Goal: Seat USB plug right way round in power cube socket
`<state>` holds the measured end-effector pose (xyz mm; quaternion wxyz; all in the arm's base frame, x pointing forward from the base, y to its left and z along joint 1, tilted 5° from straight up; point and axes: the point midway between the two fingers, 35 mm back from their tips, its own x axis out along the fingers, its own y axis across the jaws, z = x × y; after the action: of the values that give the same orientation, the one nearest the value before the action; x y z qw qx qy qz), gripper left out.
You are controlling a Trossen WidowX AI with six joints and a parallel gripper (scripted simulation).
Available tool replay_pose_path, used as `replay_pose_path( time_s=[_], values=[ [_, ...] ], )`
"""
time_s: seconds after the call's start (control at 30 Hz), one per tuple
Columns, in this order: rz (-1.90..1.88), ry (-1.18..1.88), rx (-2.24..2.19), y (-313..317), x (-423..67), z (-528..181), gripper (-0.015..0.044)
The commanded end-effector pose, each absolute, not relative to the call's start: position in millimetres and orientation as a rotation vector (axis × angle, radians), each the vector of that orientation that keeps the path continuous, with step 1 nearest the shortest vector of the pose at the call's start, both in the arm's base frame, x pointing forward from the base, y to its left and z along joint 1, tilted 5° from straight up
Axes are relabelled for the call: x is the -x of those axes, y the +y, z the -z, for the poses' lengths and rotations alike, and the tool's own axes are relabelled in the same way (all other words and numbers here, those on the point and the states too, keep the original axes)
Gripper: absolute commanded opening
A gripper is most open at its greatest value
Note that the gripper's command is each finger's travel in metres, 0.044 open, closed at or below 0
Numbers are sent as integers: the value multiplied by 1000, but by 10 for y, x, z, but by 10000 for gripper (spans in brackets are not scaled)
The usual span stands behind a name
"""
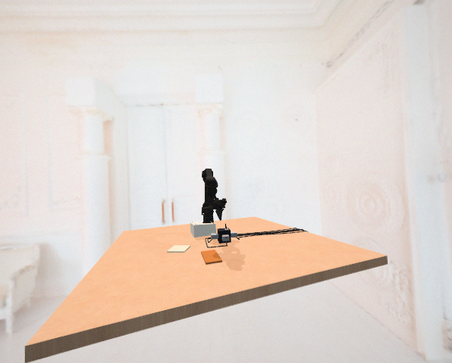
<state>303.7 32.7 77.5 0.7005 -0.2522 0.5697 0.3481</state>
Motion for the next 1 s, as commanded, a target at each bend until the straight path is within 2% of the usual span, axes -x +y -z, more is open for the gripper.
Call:
replay_pose_path(
  time_s=[0.0,0.97],
  values=[
    [-1206,1234,1075,919,-2795,-830,440],
    [-1244,1226,1117,972,-2745,-714,440]
  ],
)
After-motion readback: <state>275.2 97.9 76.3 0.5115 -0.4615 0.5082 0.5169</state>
